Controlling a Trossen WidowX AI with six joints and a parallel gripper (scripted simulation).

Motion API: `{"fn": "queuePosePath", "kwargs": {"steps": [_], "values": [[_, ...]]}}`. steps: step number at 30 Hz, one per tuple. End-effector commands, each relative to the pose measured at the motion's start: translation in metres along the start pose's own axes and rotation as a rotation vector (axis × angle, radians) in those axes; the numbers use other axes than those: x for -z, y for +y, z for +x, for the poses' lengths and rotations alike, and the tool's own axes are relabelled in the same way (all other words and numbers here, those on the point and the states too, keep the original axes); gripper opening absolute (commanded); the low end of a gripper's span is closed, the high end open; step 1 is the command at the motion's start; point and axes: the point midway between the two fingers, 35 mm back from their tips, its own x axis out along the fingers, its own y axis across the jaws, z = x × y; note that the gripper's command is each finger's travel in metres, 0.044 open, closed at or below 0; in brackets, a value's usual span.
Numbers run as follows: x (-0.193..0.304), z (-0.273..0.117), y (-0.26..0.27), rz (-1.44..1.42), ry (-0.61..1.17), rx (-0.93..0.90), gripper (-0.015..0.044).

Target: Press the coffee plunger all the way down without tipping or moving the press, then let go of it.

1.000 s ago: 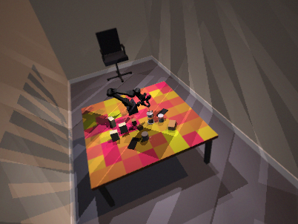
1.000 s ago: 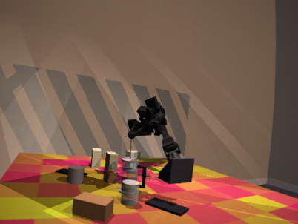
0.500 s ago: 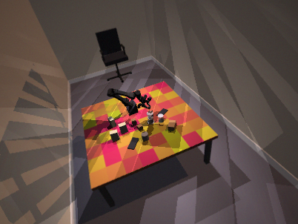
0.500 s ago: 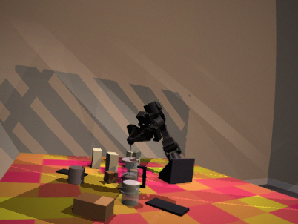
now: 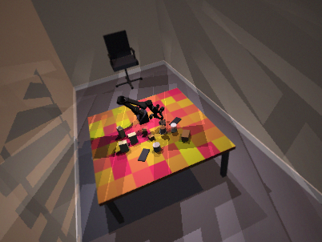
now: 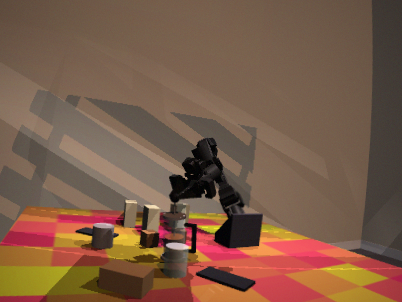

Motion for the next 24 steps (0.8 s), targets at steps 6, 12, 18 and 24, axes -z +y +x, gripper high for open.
{"fn": "queuePosePath", "kwargs": {"steps": [6, 12, 18, 24], "values": [[0.0233, 0.0128, -0.0008, -0.027, 0.048, 0.001, 0.0126], [0.0214, 0.0148, -0.0002, -0.027, 0.047, 0.002, 0.0126], [0.0209, 0.0153, 0.0003, -0.027, 0.047, 0.002, 0.0126], [0.0205, 0.0156, 0.0011, -0.027, 0.047, 0.002, 0.0126]]}}
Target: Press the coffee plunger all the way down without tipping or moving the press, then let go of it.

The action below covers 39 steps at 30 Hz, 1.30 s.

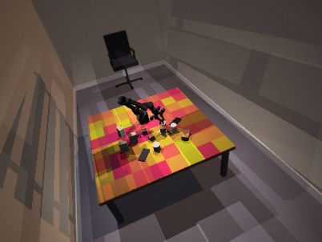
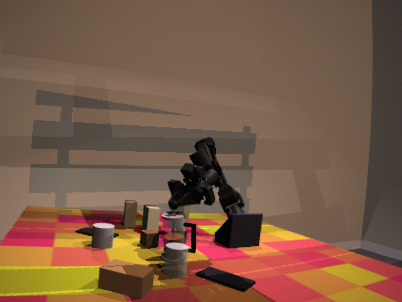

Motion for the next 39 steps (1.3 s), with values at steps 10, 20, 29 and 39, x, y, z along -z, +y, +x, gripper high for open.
{"fn": "queuePosePath", "kwargs": {"steps": [10, 20, 29, 39], "values": [[0.0036, 0.0031, 0.0005, -0.009, 0.019, 0.004, 0.0126], [-0.0002, 0.0017, 0.0009, -0.004, 0.004, 0.002, 0.0126], [-0.0002, 0.0017, 0.0009, -0.004, 0.004, 0.002, 0.0257], [-0.0002, 0.0017, 0.0009, -0.004, 0.004, 0.002, 0.044]]}}
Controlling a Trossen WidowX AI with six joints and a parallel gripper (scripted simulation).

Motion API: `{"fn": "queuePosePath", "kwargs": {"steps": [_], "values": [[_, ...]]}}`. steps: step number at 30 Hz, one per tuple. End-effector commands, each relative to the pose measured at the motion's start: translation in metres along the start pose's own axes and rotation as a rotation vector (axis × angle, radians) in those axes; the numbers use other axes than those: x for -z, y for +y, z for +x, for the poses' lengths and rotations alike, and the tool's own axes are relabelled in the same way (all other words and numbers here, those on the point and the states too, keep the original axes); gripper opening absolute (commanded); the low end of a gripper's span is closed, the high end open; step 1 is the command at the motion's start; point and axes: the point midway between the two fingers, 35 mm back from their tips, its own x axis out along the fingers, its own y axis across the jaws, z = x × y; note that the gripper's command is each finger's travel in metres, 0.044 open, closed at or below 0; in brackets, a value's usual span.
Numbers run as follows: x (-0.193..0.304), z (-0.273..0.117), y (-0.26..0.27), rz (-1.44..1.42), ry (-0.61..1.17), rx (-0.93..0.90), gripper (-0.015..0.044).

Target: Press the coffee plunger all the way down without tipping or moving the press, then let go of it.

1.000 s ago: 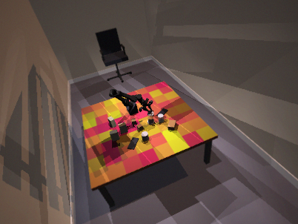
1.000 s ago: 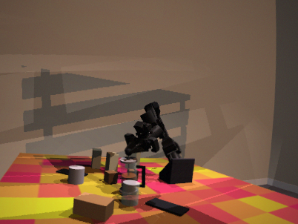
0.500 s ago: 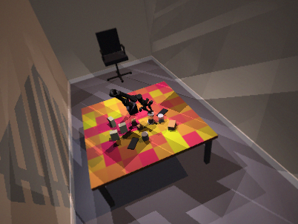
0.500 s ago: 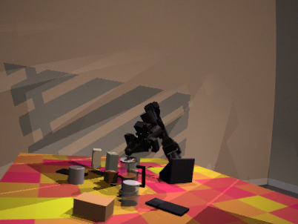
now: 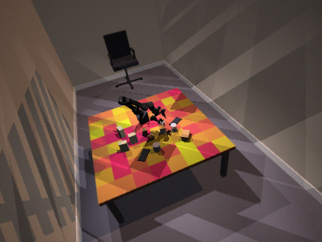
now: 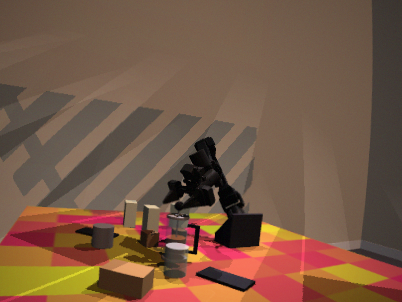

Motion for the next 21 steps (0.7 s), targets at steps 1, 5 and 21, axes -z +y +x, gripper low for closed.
{"fn": "queuePosePath", "kwargs": {"steps": [1, 5, 21], "values": [[-0.001, -0.001, 0.001, 0.001, 0.001, -0.006, 0.044], [-0.023, -0.021, 0.002, 0.002, 0.01, -0.009, 0.044], [-0.053, -0.064, -0.004, -0.003, 0.018, -0.007, 0.044]]}}
